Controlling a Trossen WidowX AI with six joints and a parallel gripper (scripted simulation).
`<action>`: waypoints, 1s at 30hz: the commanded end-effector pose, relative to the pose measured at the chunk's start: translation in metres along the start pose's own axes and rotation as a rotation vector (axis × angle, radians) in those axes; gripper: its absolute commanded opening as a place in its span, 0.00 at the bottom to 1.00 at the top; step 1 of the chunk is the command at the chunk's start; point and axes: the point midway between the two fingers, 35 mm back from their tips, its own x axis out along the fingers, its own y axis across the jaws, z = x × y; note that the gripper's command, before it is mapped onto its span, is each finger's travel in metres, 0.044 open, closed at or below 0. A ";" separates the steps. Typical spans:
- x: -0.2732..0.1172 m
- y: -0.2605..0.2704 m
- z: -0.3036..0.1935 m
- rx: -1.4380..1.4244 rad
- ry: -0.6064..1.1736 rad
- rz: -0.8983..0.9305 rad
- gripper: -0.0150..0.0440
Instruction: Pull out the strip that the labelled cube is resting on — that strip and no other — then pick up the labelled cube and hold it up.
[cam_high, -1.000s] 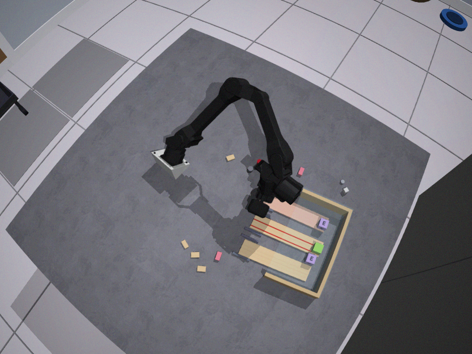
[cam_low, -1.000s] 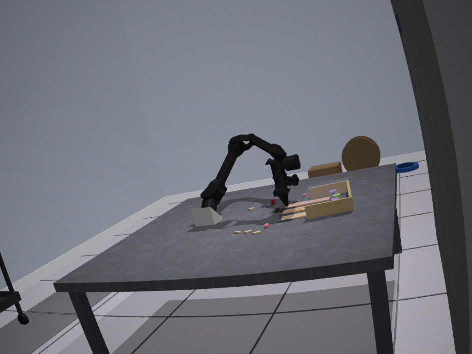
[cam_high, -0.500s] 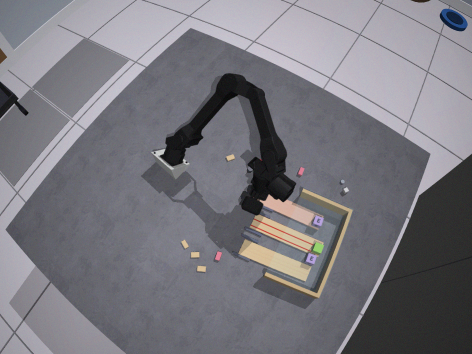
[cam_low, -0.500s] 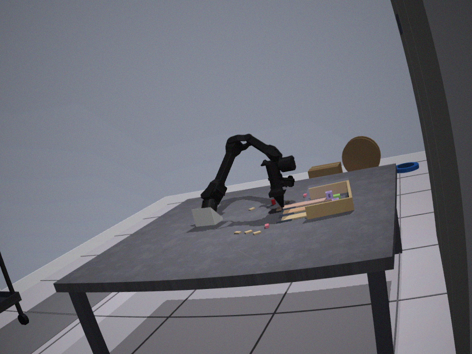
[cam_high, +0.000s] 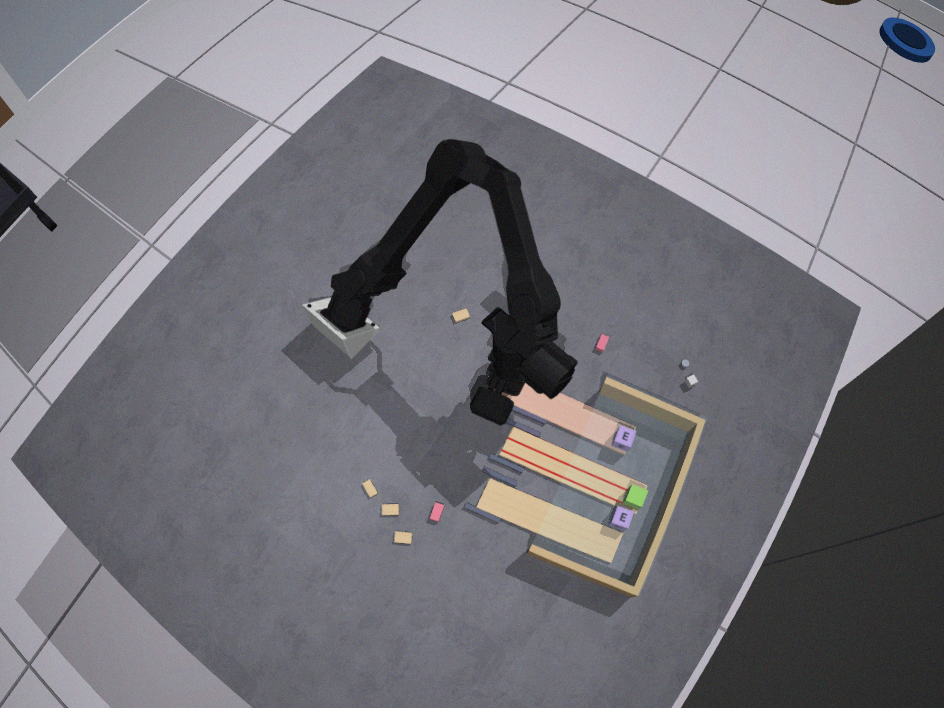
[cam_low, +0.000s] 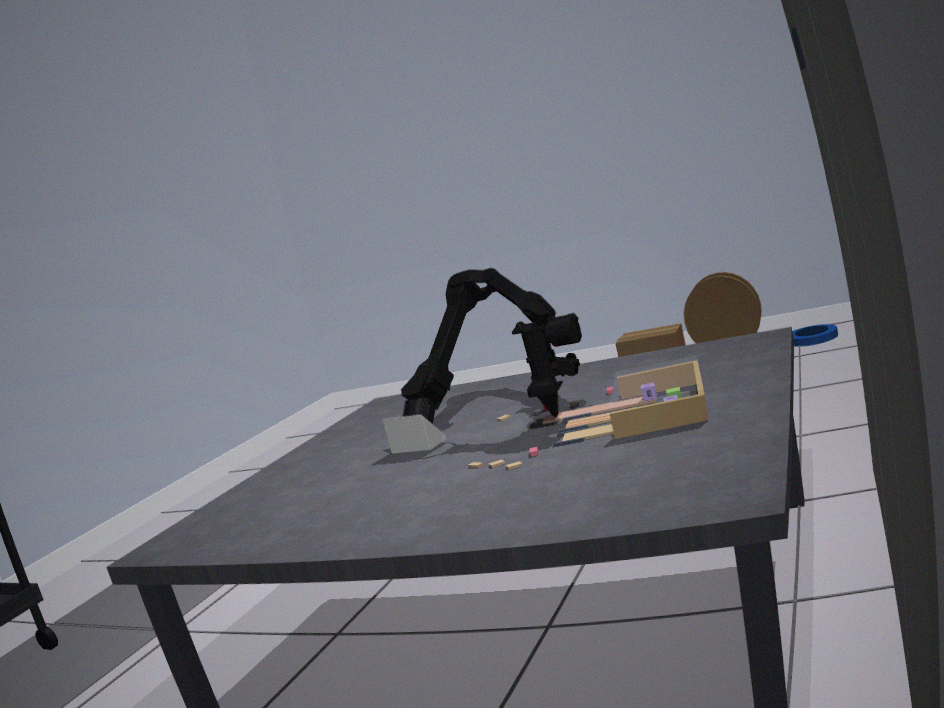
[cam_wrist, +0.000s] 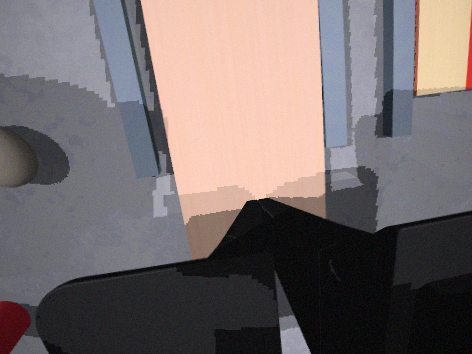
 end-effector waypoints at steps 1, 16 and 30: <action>0.006 0.001 -0.013 0.005 0.025 0.007 0.25; 0.005 0.001 -0.035 0.006 0.026 0.007 0.25; 0.005 0.000 -0.056 0.007 0.027 0.007 0.25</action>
